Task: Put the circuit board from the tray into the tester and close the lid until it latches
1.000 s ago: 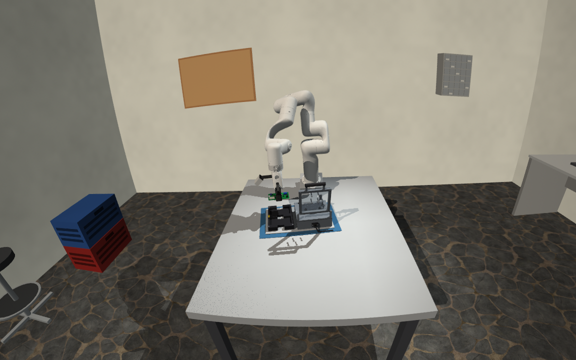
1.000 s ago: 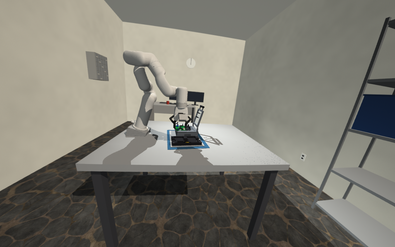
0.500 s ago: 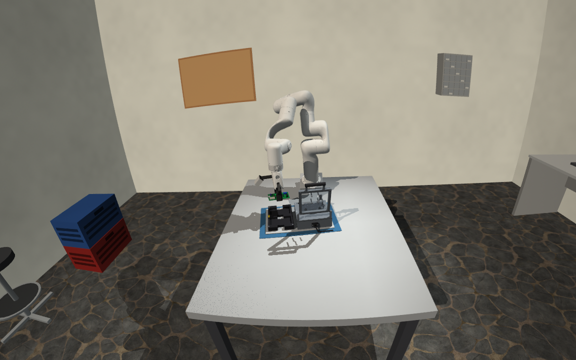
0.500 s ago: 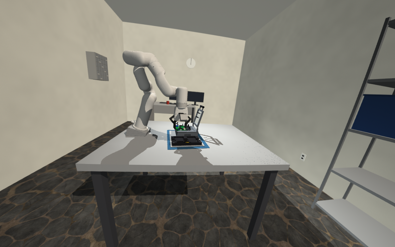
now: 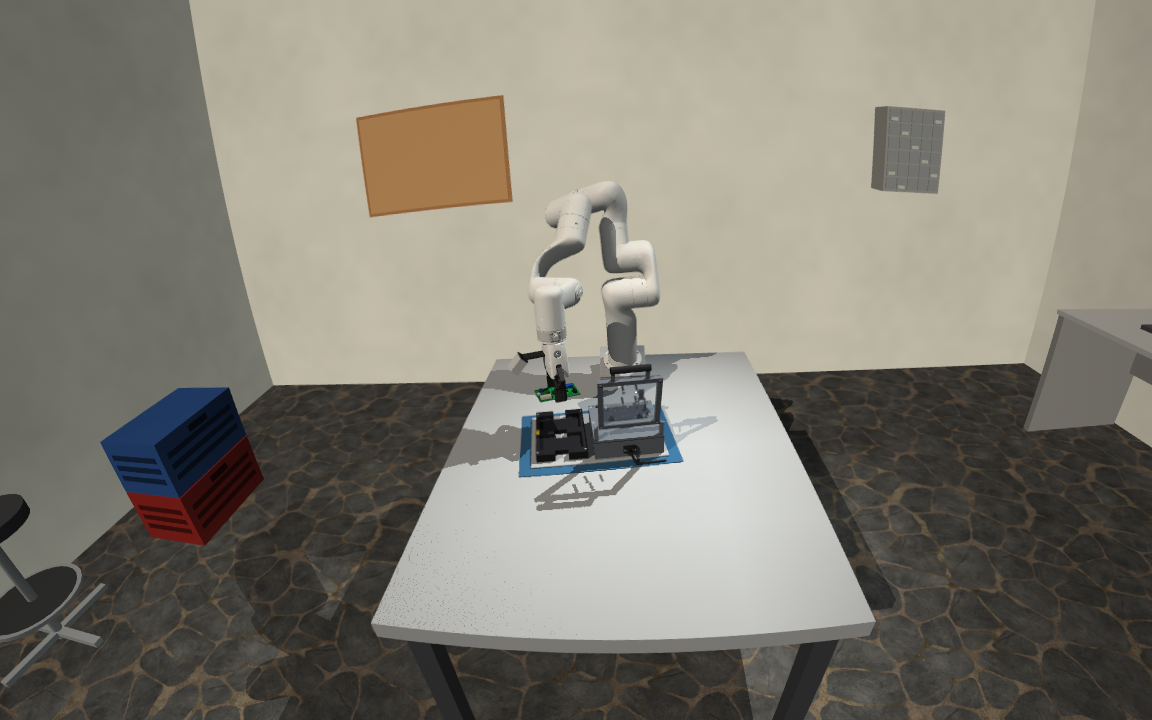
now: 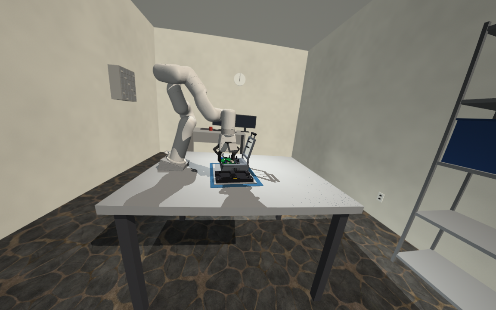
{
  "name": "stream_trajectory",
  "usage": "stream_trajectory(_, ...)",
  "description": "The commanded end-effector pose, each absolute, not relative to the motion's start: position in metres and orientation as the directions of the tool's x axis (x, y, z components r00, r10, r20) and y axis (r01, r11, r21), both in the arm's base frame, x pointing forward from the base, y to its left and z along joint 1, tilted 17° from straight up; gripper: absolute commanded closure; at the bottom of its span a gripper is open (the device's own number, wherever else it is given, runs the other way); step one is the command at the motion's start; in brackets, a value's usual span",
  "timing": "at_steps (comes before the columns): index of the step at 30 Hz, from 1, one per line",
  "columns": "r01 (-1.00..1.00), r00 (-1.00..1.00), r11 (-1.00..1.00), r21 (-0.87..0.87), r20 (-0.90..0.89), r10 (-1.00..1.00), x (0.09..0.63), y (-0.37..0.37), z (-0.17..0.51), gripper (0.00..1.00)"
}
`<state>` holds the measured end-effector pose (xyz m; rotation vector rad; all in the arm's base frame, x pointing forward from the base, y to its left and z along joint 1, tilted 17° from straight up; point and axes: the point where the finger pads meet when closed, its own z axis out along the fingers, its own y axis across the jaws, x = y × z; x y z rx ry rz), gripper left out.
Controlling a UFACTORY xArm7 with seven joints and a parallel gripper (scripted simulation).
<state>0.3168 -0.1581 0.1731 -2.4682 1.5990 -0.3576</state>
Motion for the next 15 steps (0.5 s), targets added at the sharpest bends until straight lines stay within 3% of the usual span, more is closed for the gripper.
stream_trajectory(1,-0.849,0.435,-0.451,-0.274,0.119,-0.892,0.3176,-0.1588,0.1744,0.21)
stream_trajectory(15,-0.751,0.589,-0.613,-0.247,0.169,-0.79,0.3176,-0.1588,0.1744,0.21)
